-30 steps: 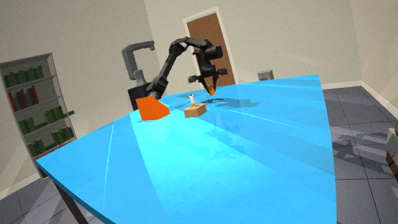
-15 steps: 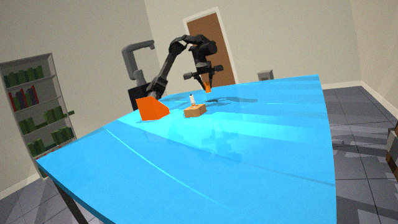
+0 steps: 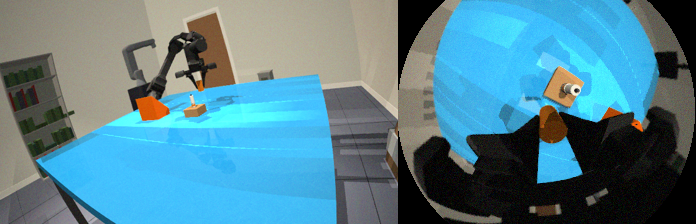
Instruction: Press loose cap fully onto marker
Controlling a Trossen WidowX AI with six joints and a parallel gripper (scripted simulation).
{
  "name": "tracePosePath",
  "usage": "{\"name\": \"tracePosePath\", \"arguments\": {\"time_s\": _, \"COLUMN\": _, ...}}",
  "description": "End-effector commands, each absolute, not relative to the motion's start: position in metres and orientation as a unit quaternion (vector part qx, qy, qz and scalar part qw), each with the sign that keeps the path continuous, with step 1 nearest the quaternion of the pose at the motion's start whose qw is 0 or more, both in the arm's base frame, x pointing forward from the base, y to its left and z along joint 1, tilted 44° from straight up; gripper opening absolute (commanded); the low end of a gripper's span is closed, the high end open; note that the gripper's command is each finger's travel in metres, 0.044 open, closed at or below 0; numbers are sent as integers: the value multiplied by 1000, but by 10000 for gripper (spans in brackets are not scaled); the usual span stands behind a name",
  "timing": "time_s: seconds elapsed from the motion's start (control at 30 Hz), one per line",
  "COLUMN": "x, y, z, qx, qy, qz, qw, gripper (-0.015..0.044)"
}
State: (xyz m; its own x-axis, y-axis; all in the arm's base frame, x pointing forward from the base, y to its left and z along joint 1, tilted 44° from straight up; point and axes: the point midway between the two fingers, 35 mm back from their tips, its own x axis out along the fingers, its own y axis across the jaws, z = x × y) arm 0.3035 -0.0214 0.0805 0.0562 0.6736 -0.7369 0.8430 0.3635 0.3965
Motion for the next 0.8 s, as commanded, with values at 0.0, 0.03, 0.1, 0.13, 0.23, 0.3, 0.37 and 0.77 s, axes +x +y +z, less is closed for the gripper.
{"name": "tracePosePath", "arguments": {"time_s": 0.0, "x": 299, "y": -34, "z": 75, "qx": 555, "qy": 683, "qz": -93, "qw": 466, "gripper": 0}}
{"name": "tracePosePath", "arguments": {"time_s": 0.03, "x": 298, "y": -38, "z": 74, "qx": 555, "qy": 684, "qz": -94, "qw": 465, "gripper": 0}}
{"name": "tracePosePath", "arguments": {"time_s": 0.1, "x": 295, "y": -44, "z": 71, "qx": 555, "qy": 684, "qz": -95, "qw": 463, "gripper": 0}}
{"name": "tracePosePath", "arguments": {"time_s": 0.13, "x": 294, "y": -47, "z": 70, "qx": 556, "qy": 684, "qz": -95, "qw": 463, "gripper": 0}}
{"name": "tracePosePath", "arguments": {"time_s": 0.23, "x": 289, "y": -56, "z": 67, "qx": 557, "qy": 685, "qz": -96, "qw": 460, "gripper": 0}}
{"name": "tracePosePath", "arguments": {"time_s": 0.3, "x": 286, "y": -63, "z": 65, "qx": 558, "qy": 685, "qz": -96, "qw": 458, "gripper": 0}}
{"name": "tracePosePath", "arguments": {"time_s": 0.37, "x": 283, "y": -69, "z": 62, "qx": 559, "qy": 686, "qz": -96, "qw": 457, "gripper": 0}}
{"name": "tracePosePath", "arguments": {"time_s": 0.77, "x": 279, "y": -71, "z": 55, "qx": 560, "qy": 686, "qz": -96, "qw": 454, "gripper": 0}}
